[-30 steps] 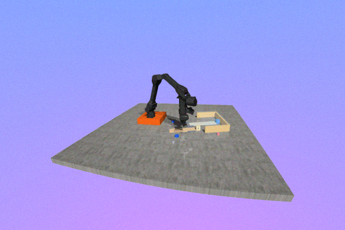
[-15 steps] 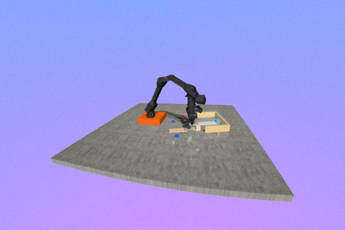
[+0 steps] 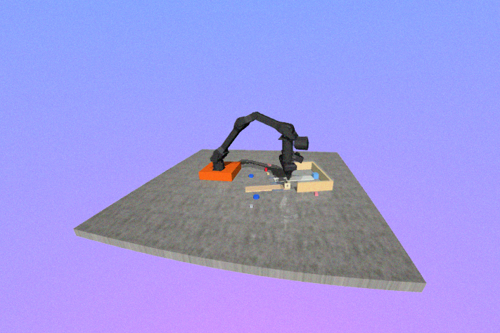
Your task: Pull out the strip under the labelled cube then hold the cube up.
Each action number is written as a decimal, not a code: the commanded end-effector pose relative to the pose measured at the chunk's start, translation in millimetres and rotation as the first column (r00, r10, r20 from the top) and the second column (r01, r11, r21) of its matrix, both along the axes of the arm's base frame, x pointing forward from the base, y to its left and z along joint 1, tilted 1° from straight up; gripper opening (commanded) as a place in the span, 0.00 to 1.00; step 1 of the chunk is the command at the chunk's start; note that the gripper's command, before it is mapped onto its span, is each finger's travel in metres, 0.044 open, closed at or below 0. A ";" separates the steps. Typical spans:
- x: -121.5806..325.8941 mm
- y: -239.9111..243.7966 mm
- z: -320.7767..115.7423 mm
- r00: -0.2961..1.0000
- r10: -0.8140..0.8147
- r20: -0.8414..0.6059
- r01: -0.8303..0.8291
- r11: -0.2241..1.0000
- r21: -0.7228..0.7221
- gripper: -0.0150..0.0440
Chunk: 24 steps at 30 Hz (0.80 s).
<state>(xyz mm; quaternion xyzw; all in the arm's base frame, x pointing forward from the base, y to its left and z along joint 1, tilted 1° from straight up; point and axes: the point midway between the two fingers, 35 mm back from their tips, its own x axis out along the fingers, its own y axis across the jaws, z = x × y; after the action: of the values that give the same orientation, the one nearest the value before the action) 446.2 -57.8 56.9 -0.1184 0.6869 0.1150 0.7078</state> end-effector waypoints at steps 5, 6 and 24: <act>2.4 0.0 -12.8 1.000 -0.008 -0.007 0.008 1.000 0.004 0.68; 2.5 0.0 -14.5 1.000 -0.008 -0.007 0.008 1.000 0.004 0.68; 3.4 0.3 -43.9 1.000 -0.008 -0.007 0.008 1.000 0.004 0.68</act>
<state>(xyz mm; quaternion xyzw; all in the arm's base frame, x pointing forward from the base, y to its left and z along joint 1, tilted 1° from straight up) 450.4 -58.1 21.1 -0.1170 0.6871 0.1139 0.7079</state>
